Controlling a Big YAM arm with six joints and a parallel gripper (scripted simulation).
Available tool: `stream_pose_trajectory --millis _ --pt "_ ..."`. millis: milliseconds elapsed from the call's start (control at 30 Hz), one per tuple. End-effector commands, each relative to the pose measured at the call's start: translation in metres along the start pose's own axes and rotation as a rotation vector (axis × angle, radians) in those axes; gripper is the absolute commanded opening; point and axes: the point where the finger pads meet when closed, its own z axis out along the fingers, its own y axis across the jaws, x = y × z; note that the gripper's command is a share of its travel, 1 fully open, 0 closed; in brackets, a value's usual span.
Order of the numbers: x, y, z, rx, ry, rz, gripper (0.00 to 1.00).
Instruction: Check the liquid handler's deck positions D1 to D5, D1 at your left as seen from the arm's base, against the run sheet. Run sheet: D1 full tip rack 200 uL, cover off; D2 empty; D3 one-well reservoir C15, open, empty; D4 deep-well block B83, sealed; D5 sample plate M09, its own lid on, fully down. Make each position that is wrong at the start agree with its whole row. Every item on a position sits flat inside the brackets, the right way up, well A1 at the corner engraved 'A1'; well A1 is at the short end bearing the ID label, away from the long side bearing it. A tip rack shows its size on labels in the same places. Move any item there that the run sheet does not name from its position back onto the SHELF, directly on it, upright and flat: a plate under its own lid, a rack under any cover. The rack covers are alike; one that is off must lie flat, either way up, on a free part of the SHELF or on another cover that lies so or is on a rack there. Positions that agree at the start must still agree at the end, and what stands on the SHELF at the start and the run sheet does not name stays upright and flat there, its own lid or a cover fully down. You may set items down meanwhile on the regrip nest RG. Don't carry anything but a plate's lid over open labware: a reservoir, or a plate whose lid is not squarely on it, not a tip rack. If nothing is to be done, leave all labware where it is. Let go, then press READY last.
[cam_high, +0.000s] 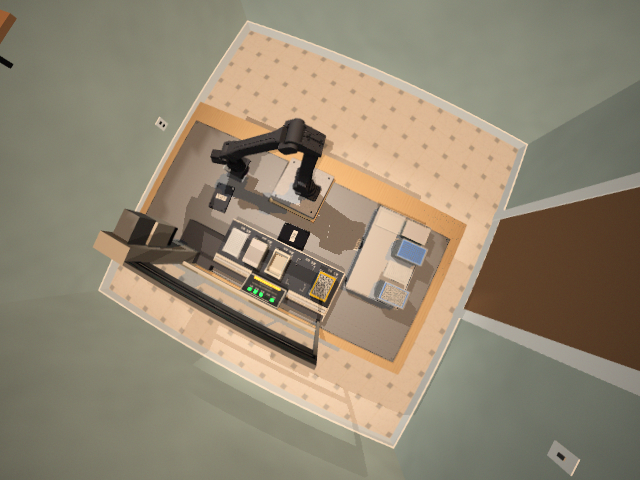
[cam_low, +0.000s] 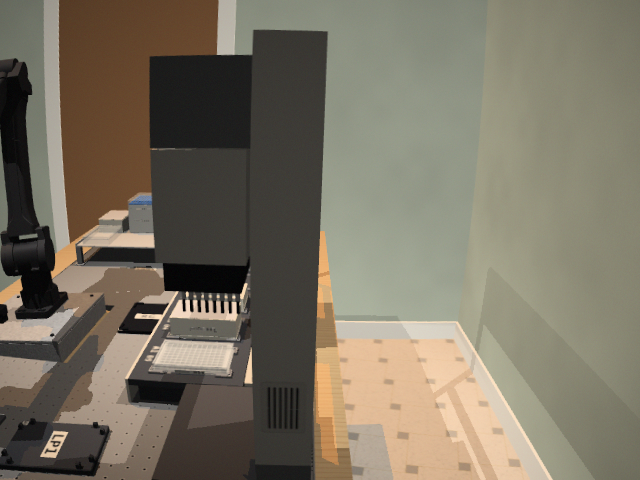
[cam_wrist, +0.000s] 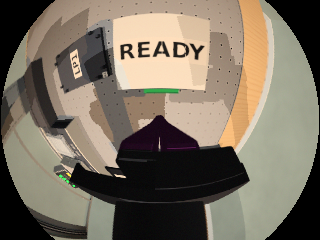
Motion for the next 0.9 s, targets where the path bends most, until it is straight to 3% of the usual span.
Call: stream_pose_trajectory --millis 0,433,567,867 --pt "-0.034 0.0 -0.014 -0.012 -0.056 0.004 0.0" --pt "-0.05 -0.001 -0.014 -0.009 -0.049 0.004 0.0" --pt "-0.04 -0.003 -0.006 -0.004 -0.026 0.002 0.0" --pt "-0.052 -0.001 -0.014 -0.009 -0.047 0.003 0.0"
